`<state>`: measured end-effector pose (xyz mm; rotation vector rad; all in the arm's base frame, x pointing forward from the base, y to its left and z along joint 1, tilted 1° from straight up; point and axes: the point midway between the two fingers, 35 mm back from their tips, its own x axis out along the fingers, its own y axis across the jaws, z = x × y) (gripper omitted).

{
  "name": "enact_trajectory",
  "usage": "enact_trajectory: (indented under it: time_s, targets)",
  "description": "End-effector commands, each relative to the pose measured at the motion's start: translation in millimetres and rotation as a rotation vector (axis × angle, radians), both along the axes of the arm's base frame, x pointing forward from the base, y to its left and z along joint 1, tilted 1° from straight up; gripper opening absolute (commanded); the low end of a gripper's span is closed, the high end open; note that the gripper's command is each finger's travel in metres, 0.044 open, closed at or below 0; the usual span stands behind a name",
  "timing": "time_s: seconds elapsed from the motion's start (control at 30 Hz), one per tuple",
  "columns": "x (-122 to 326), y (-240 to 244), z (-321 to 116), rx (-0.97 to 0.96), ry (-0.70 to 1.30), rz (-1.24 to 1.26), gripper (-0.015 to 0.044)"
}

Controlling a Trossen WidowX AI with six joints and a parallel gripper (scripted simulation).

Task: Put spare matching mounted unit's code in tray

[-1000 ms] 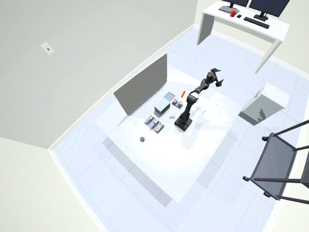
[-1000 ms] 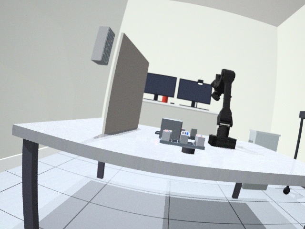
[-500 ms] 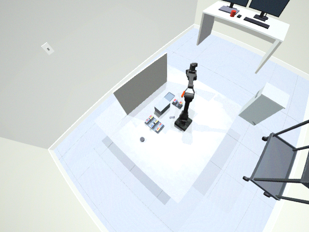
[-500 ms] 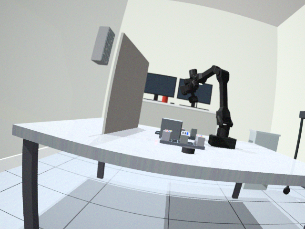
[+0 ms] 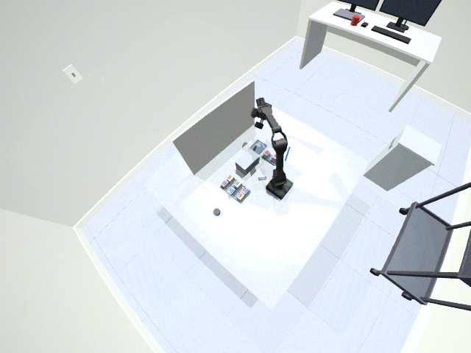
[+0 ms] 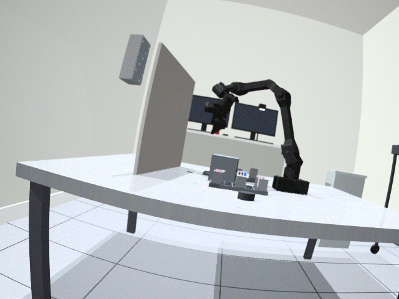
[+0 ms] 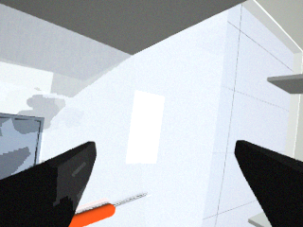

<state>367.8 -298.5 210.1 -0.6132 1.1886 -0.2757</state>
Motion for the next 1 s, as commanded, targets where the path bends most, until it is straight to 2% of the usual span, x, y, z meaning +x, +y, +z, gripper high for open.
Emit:
enact_trajectory:
  time_s: [0.0, 0.2, 0.43, 0.97]
  targets:
    - [21.3, 58.7, -9.2, 0.166, 0.000, -0.020, 0.0440]
    - [31.8, 162.1, -17.5, 0.411, 0.076, -0.107, 0.0440]
    - [8.5, 271.9, -15.5, 0.585, 0.245, -0.276, 0.0440]
    - [4.8, 281.1, -14.6, 0.594, 0.263, -0.295, 0.0440]
